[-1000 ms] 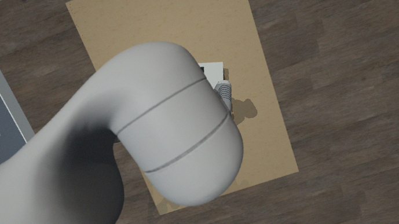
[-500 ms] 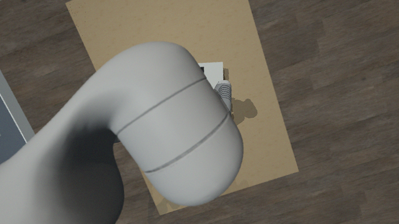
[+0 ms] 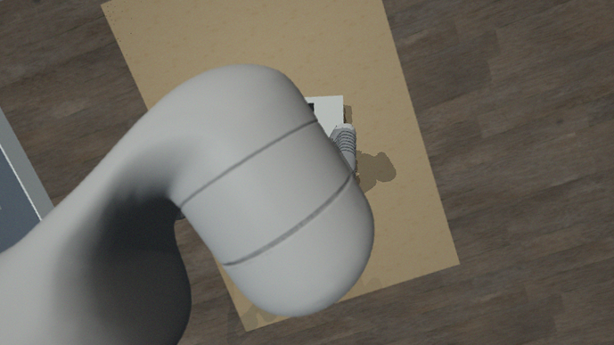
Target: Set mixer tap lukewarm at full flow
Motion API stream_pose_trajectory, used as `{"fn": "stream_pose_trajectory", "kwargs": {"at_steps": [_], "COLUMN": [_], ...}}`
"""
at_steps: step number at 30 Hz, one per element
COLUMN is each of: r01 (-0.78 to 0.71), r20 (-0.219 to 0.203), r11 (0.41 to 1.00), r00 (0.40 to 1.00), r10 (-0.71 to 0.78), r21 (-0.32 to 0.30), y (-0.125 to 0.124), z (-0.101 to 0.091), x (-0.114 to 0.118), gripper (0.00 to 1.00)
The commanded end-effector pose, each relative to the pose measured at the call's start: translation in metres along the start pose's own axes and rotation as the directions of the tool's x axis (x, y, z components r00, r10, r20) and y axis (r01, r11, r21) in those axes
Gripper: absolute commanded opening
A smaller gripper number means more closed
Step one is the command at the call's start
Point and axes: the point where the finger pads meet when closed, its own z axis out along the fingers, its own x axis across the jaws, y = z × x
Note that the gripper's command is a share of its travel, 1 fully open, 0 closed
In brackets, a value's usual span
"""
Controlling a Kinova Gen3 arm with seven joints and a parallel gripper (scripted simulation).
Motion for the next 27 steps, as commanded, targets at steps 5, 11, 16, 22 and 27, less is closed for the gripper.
{"fn": "stream_pose_trajectory", "kwargs": {"at_steps": [5,11,16,22,27], "r01": [0.000,0.000,0.000,0.000,0.000], "r20": [0.000,0.000,0.000,0.000,0.000], "r11": [1.000,1.000,1.000,1.000,1.000], "r00": [1.000,1.000,1.000,1.000,1.000], "r10": [0.000,0.000,0.000,0.000,0.000], "r21": [0.001,0.001,0.001,0.001,0.001], "y": [0.000,0.000,0.000,0.000,0.000], "z": [0.002,0.005,0.010,0.019,0.023], "x": [0.000,0.000,0.000,0.000,0.000], "gripper": [1.00,1.00,1.00,1.00,1.00]}}
